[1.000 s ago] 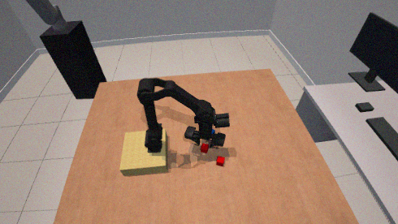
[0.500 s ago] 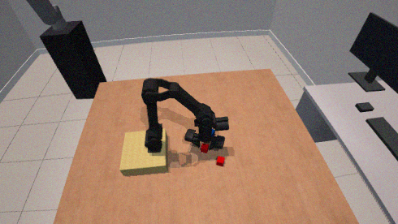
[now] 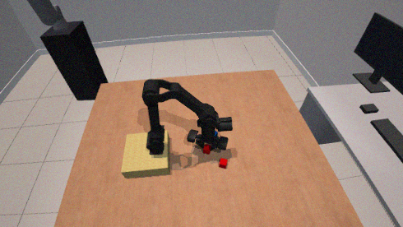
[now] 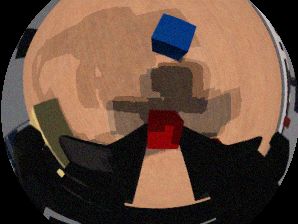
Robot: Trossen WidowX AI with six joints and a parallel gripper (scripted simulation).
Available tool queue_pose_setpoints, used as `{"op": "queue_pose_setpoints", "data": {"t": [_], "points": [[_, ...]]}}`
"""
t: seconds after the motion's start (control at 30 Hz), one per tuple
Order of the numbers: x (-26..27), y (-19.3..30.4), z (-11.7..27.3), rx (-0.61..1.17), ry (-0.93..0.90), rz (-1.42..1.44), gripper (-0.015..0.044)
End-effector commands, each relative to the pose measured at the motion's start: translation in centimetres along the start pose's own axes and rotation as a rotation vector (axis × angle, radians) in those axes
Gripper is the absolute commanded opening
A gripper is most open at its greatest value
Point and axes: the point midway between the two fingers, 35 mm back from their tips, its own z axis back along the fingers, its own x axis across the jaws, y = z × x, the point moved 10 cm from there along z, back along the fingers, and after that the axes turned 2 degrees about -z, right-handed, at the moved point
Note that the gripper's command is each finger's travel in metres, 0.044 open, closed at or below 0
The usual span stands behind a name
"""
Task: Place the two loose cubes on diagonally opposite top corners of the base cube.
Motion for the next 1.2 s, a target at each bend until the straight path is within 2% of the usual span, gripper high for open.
{"op": "queue_pose_setpoints", "data": {"t": [0.0,0.9,1.17], "points": [[-0.3,-0.1,1.4,-0.001,0.010,0.003,0.0105],[0.2,0.0,9.8,-0.002,0.010,0.003,0.0105],[0.2,-0.4,9.9,-0.003,0.010,-0.103,0.0105]]}}
